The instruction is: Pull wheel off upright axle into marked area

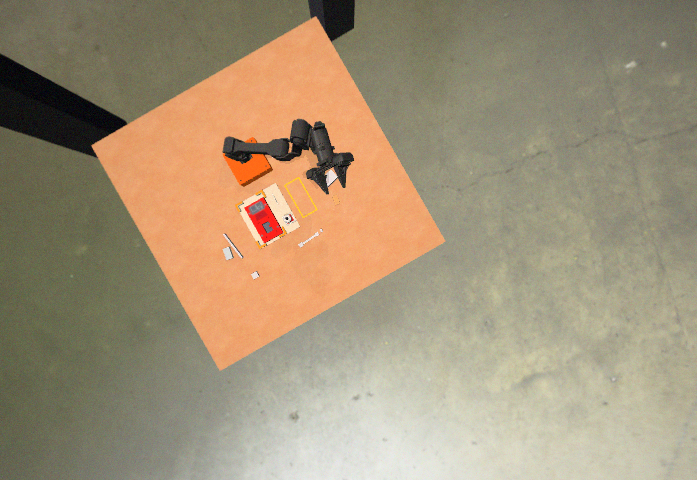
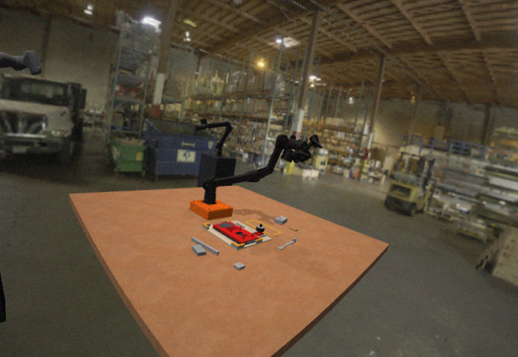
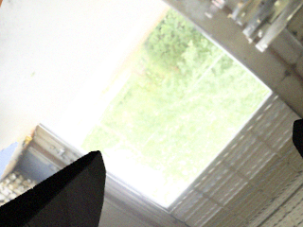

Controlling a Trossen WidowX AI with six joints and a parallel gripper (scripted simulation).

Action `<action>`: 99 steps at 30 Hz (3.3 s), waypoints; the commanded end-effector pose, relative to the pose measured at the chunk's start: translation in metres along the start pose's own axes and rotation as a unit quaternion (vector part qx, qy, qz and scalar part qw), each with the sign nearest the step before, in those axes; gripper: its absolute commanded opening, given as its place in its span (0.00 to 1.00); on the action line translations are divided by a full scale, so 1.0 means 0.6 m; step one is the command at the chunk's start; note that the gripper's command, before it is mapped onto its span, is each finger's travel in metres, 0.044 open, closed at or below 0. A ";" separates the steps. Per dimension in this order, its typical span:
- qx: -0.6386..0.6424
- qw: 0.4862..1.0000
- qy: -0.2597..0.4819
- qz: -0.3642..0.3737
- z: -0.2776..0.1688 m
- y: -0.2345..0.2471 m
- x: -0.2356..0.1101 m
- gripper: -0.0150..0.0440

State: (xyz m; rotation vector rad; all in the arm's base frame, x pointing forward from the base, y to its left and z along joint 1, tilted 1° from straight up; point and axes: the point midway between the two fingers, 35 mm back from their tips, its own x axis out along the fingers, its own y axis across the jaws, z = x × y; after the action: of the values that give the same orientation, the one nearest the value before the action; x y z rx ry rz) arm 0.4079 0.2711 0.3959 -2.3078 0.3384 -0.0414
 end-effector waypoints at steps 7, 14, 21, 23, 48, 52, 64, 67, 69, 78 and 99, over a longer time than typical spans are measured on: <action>0.076 0.995 -0.025 -0.057 -0.028 -0.038 -0.027 0.76; 0.119 0.983 -0.060 -0.130 -0.057 -0.092 -0.095 0.76; 0.210 0.951 -0.093 -0.207 -0.112 -0.146 -0.179 0.76; 0.240 0.939 -0.103 -0.226 -0.123 -0.156 -0.194 0.76; 0.561 0.690 -0.215 -0.404 -0.426 -0.185 -0.441 0.76; 0.601 0.636 -0.232 -0.425 -0.474 -0.173 -0.466 0.76; 0.716 0.462 -0.260 -0.455 -0.636 -0.098 -0.499 0.76; 0.740 0.421 -0.261 -0.455 -0.674 -0.072 -0.496 0.76; 0.756 0.393 -0.261 -0.454 -0.698 -0.054 -0.491 0.76; 0.819 0.271 -0.268 -0.429 -0.778 0.021 -0.454 0.76; 0.914 0.038 -0.220 -0.338 -0.870 0.193 -0.280 0.76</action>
State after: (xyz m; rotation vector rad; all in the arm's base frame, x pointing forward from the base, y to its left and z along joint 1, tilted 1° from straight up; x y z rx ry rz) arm 0.1364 -0.1176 0.6952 0.5122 -0.8716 -0.1018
